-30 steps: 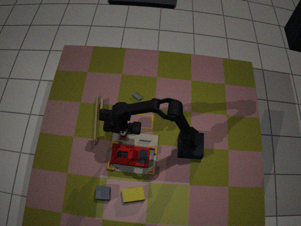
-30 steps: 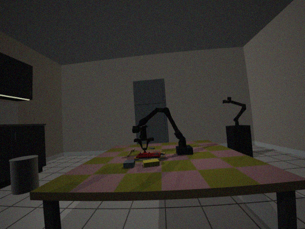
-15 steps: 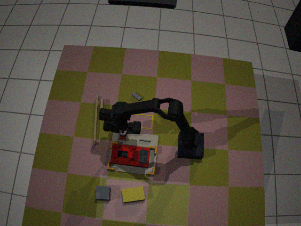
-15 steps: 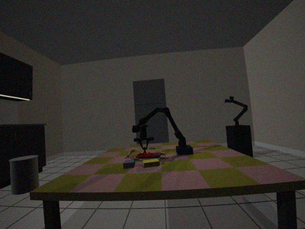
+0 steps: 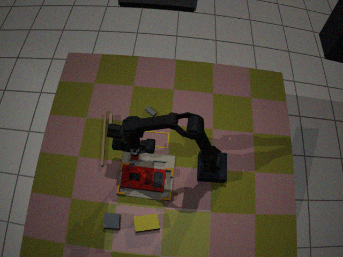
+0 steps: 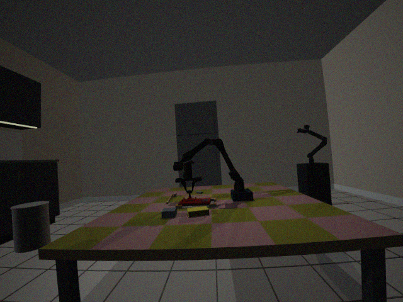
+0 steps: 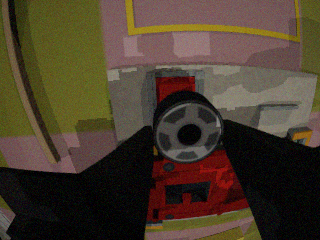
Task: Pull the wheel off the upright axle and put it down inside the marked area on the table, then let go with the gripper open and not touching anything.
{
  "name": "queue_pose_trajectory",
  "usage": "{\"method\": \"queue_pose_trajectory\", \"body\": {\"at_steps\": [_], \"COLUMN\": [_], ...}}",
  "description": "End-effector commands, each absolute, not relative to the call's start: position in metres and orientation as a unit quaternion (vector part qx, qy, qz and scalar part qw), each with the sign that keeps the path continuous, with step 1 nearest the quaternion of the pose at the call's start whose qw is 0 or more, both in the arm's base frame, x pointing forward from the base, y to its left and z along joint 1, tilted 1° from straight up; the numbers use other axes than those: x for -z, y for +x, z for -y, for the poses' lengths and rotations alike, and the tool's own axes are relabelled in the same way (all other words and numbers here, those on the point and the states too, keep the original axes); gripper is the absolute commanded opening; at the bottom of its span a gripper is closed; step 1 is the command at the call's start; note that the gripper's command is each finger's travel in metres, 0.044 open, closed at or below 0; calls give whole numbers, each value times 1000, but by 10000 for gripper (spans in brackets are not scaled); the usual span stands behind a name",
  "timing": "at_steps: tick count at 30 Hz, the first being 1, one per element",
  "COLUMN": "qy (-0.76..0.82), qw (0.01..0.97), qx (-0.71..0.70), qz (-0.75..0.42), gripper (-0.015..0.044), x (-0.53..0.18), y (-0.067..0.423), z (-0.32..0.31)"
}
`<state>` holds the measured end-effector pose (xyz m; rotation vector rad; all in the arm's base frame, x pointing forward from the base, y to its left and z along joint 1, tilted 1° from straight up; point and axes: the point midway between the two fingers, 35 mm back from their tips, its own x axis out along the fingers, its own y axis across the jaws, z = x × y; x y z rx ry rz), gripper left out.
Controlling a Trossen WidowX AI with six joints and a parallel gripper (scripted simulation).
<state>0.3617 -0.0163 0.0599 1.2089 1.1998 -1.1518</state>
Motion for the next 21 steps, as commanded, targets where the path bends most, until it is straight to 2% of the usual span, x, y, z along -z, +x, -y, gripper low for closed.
{"method": "queue_pose_trajectory", "body": {"at_steps": [1, 21], "qy": [503, 503], "qw": [519, 520], "qx": [479, 479], "qz": [-498, -498], "gripper": [0, 0], "x": [-63, -69], "y": [363, 362], "z": [17, 17]}}
